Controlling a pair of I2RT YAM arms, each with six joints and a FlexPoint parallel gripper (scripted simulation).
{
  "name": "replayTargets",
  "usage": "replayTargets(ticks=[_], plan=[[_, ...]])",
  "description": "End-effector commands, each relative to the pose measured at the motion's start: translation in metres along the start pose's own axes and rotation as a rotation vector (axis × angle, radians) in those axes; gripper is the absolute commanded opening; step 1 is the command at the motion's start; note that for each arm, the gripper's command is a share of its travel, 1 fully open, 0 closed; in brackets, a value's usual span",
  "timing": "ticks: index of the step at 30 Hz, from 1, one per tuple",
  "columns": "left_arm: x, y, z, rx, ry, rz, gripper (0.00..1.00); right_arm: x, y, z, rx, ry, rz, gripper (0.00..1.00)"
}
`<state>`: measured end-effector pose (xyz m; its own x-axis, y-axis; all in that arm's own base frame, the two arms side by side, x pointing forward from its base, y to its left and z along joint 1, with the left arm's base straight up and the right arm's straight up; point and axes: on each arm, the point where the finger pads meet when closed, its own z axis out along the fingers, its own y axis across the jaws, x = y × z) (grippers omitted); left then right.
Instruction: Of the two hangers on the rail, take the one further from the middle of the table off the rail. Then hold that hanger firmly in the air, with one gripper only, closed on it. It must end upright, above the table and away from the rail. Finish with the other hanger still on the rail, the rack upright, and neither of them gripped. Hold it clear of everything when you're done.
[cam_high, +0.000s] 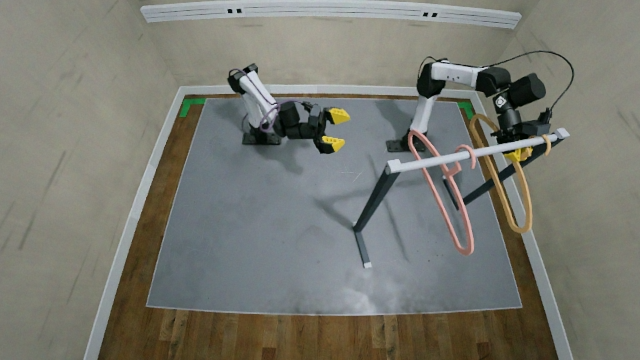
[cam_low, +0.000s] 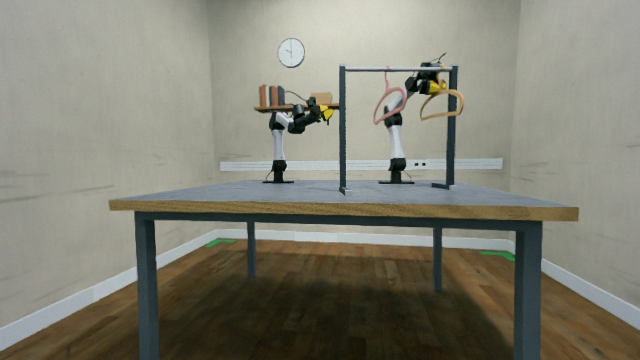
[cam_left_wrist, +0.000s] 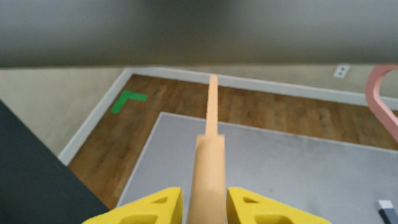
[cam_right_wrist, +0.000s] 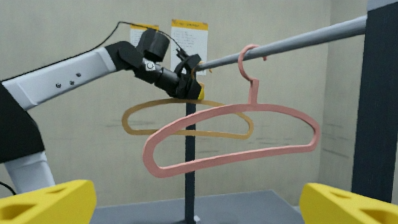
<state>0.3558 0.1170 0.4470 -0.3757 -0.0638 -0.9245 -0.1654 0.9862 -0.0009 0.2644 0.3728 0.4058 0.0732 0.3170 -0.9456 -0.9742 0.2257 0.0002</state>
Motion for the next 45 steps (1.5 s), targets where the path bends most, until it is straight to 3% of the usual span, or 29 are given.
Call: replayTargets(ticks=[1,7,8,15,25,45], plan=[[-0.012,-0.001,-0.007,-0.01,-0.054,0.006,0.22,-0.015,0.003,0.004,-0.014,-0.003,-0.031,1.0],[-0.013,-0.001,-0.007,-0.01,-0.057,0.007,0.22,-0.015,0.003,0.004,-0.014,-0.003,-0.031,1.0],[-0.014,-0.003,-0.007,0.002,-0.06,0.009,0.32,-0.015,0.003,0.004,-0.014,-0.003,-0.031,1.0],[-0.022,-0.01,-0.03,0.108,-0.143,0.041,0.32,-0.015,0.003,0.004,-0.014,-0.003,-0.031,1.0],[-0.02,0.001,-0.052,0.085,-0.183,0.041,0.32,-0.008,-0.001,0.002,-0.001,0.002,-0.02,1.0],[-0.012,0.002,-0.059,0.06,-0.178,0.017,0.32,-0.008,-0.001,0.002,-0.001,0.002,-0.02,1.0]])
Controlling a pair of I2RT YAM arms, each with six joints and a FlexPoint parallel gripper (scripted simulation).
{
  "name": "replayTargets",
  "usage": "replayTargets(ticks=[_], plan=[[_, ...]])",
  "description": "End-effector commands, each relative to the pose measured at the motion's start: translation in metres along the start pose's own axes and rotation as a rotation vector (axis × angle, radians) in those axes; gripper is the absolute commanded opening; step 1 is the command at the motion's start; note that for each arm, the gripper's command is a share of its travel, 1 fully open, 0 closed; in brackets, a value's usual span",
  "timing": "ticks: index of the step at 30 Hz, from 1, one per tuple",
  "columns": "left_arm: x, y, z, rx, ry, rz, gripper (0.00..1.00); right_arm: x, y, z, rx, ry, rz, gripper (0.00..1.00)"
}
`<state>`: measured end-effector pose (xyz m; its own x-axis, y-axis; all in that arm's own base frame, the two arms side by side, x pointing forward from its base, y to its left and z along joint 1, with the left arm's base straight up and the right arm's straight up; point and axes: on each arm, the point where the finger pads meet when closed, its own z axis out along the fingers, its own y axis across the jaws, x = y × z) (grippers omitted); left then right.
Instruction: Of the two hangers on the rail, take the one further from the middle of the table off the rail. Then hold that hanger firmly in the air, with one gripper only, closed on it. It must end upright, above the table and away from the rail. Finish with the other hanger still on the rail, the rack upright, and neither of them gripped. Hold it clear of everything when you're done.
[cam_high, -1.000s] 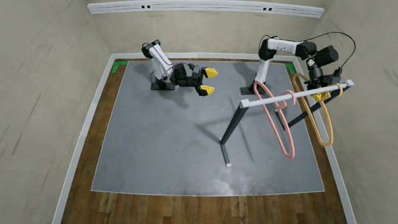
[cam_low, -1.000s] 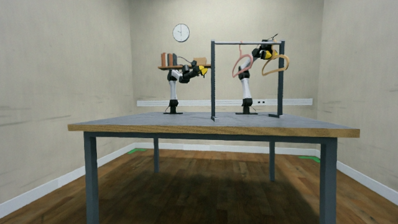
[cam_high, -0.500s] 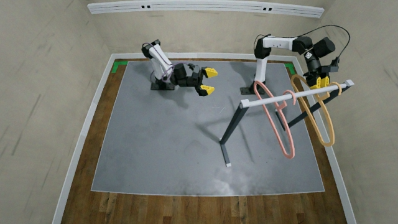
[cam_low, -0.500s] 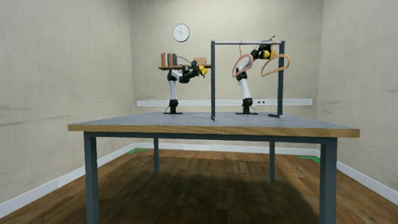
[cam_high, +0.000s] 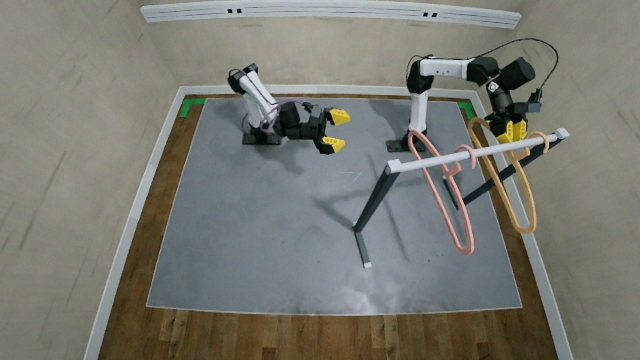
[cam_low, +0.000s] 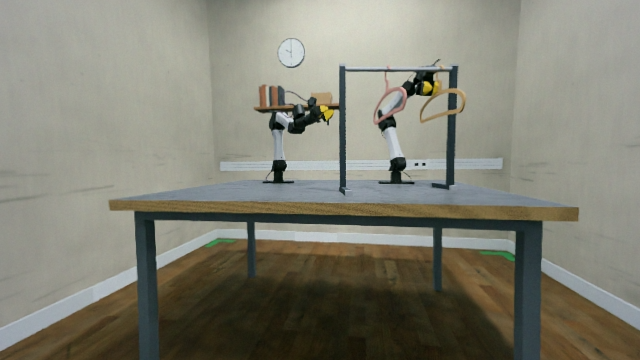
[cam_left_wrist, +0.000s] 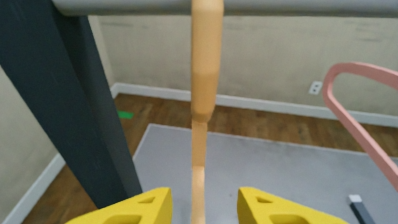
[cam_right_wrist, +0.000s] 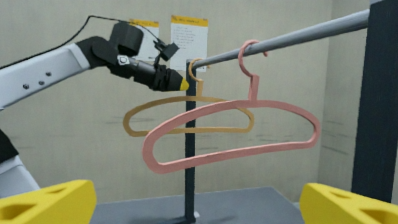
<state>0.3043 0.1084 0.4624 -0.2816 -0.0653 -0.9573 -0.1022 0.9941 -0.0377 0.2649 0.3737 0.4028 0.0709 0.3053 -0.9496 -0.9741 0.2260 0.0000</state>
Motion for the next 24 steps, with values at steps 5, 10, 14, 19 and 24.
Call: replayTargets(ticks=[5,10,14,19,24], plan=[[-0.02,0.001,-0.004,-0.01,-0.079,0.034,0.32,-0.012,0.0,0.002,-0.002,-0.011,-0.02,1.0],[-0.02,0.001,-0.004,-0.01,-0.079,0.034,0.32,-0.012,0.0,0.002,-0.002,-0.011,-0.02,1.0],[-0.029,0.003,0.002,-0.019,-0.11,0.046,0.32,-0.022,0.002,0.003,-0.016,-0.034,-0.033,1.0],[-0.042,0.003,0.008,-0.02,-0.114,0.048,0.32,-0.036,0.006,0.003,-0.032,-0.086,-0.048,1.0],[-0.044,0.003,0.014,-0.02,-0.121,0.05,0.32,-0.04,0.007,0.003,-0.036,-0.1,-0.053,1.0]])
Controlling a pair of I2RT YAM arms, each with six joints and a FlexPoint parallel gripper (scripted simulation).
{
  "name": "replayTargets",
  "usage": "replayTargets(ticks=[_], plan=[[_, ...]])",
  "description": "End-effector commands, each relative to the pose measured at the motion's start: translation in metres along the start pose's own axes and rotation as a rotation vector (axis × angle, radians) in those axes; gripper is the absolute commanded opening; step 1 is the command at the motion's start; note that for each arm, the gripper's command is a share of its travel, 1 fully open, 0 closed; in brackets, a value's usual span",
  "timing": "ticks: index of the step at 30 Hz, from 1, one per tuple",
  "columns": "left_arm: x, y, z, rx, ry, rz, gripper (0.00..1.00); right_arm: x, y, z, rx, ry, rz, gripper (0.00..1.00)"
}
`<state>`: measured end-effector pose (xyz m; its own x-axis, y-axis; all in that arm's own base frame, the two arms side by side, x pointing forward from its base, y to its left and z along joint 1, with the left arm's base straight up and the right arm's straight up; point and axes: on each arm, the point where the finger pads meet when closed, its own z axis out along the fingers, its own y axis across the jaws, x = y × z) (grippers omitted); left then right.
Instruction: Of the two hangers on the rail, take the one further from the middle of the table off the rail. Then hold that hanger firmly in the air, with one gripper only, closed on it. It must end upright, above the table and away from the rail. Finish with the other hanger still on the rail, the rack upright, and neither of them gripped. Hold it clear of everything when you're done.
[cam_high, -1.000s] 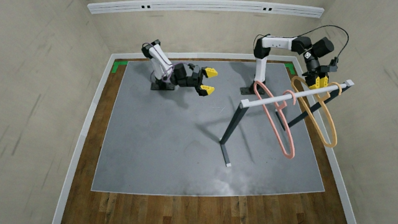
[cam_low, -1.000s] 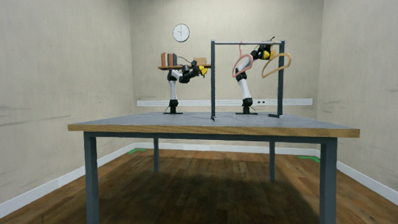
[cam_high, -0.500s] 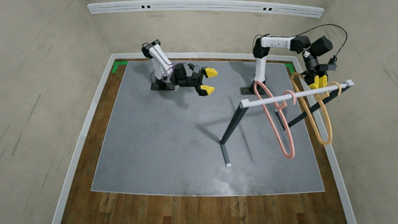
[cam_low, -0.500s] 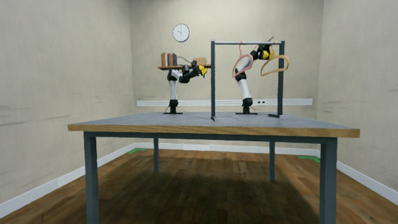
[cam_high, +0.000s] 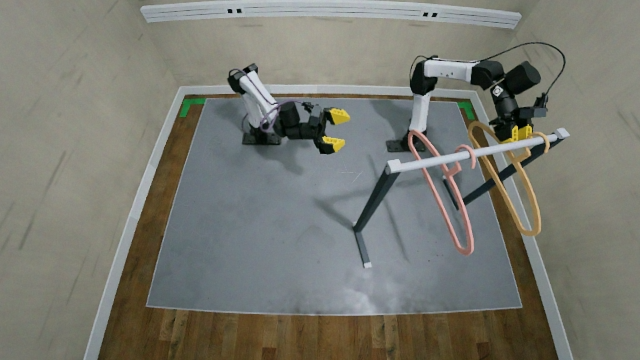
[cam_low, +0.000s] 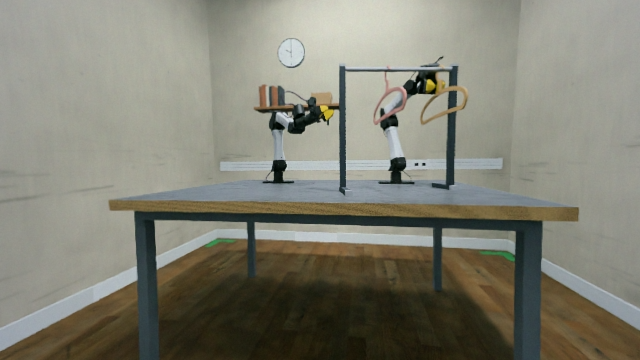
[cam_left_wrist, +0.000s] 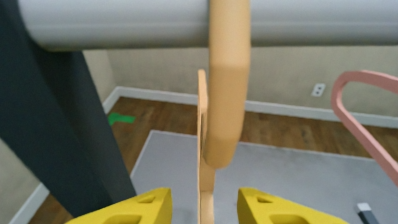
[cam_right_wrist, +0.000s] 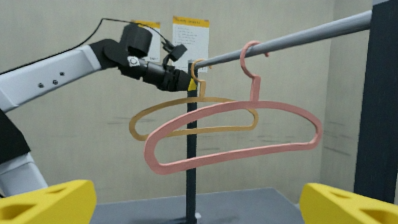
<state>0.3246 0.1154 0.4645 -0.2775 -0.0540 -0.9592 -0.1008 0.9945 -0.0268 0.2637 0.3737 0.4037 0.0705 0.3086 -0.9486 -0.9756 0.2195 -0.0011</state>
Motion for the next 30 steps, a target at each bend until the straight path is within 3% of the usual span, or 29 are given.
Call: replayTargets(ticks=[1,14,30], plan=[[-0.036,-0.001,-0.006,-0.019,-0.115,0.039,0.32,-0.039,0.006,0.003,-0.03,-0.097,-0.055,1.0],[-0.037,-0.001,0.014,-0.019,-0.114,0.038,0.32,-0.039,0.006,0.003,-0.03,-0.097,-0.055,1.0],[-0.039,-0.001,0.029,-0.019,-0.115,0.037,0.18,-0.039,0.006,0.003,-0.03,-0.097,-0.055,1.0]])
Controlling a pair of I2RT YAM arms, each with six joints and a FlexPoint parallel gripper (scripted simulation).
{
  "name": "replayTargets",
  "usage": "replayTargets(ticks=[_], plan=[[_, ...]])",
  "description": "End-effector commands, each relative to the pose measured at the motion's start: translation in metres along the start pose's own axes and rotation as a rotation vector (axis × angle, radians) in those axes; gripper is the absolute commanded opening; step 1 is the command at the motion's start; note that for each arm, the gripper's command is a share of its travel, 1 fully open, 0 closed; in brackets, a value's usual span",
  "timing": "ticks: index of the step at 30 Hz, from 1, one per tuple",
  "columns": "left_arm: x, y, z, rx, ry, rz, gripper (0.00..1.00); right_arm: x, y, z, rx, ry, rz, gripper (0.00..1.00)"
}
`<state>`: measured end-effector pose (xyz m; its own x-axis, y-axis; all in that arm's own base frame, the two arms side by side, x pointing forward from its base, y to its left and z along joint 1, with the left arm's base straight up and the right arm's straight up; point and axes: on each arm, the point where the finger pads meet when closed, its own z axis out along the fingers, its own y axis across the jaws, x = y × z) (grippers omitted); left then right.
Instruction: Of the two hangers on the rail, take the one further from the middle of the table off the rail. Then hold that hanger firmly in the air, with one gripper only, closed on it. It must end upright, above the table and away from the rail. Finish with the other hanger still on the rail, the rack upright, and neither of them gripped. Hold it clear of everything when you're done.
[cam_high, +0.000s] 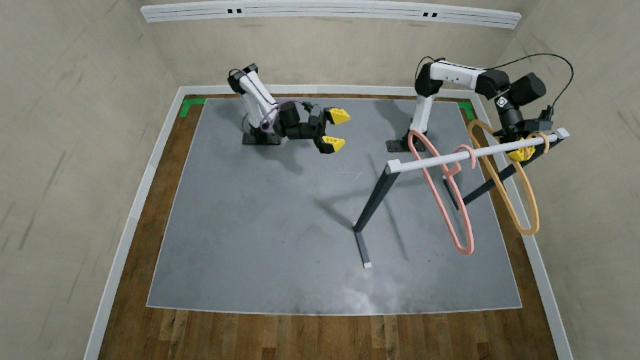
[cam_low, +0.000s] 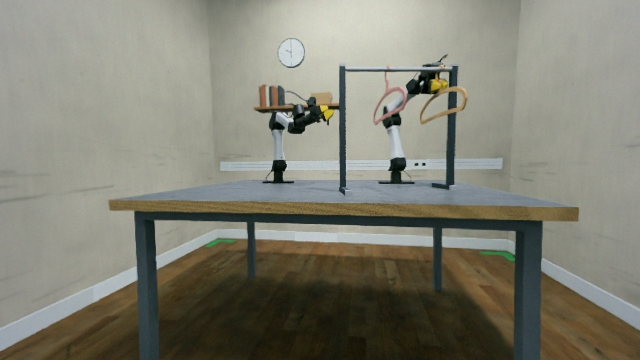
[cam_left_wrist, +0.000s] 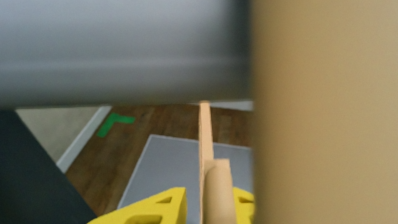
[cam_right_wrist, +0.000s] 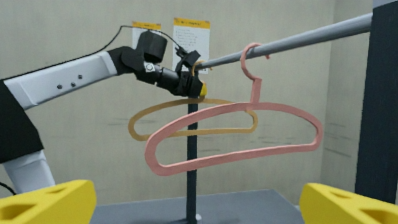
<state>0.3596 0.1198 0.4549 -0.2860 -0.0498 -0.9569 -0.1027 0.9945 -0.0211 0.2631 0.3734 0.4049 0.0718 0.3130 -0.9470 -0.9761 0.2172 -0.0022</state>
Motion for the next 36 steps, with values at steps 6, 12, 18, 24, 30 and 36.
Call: replayTargets(ticks=[6,12,18,24,30,36], plan=[[-0.038,-0.001,-0.008,-0.017,-0.123,0.032,0.19,-0.038,0.006,0.003,-0.027,-0.092,-0.054,1.0],[-0.035,-0.002,-0.009,-0.016,-0.119,0.03,0.06,-0.038,0.006,0.003,-0.027,-0.092,-0.054,1.0],[-0.032,-0.003,-0.009,-0.015,-0.107,0.025,0.0,-0.038,0.006,0.003,-0.027,-0.092,-0.054,1.0],[-0.042,-0.002,-0.01,-0.016,-0.11,0.026,0.0,-0.038,0.006,0.003,-0.027,-0.092,-0.054,1.0],[-0.068,-0.005,-0.022,-0.014,-0.106,0.026,0.0,-0.038,0.006,0.003,-0.027,-0.092,-0.054,1.0],[-0.076,-0.011,-0.047,-0.008,-0.143,0.048,0.0,-0.038,0.006,0.003,-0.027,-0.092,-0.054,1.0]])
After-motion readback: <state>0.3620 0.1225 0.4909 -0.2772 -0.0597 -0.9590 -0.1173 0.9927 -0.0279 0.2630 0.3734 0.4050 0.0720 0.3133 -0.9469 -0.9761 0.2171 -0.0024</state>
